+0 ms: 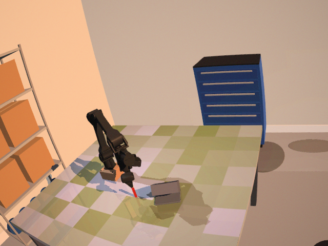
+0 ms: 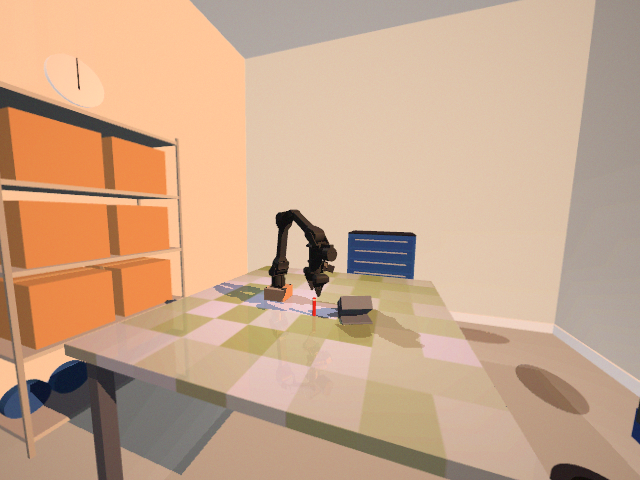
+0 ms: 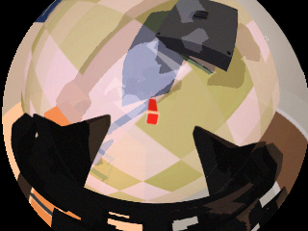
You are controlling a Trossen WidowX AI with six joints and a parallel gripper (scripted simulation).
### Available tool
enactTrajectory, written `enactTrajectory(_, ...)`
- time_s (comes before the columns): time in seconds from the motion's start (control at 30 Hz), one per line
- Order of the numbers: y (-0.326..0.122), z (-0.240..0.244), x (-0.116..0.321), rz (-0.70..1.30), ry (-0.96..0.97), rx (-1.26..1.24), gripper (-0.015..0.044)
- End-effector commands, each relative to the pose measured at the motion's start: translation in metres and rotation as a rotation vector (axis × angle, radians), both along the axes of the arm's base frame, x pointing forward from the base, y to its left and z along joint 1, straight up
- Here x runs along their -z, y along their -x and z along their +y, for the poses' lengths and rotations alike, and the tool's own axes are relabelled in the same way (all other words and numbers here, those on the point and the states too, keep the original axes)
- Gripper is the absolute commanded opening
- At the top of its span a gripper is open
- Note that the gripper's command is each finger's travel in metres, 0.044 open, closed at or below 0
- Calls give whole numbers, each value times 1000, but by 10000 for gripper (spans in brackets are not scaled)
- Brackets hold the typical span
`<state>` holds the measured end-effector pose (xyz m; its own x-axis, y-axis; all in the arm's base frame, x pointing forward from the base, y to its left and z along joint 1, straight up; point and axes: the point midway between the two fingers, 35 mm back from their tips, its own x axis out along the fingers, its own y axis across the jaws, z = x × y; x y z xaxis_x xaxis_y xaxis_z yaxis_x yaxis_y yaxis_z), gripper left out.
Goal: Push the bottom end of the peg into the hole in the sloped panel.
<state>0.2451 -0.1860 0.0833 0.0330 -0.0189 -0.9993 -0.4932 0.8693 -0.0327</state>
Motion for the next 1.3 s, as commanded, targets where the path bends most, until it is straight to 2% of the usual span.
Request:
enactTrajectory(0.0,2,-1,5,9,-2,8,440)
enactTrajectory(1.27,2,-3,64,9,-3,8,440)
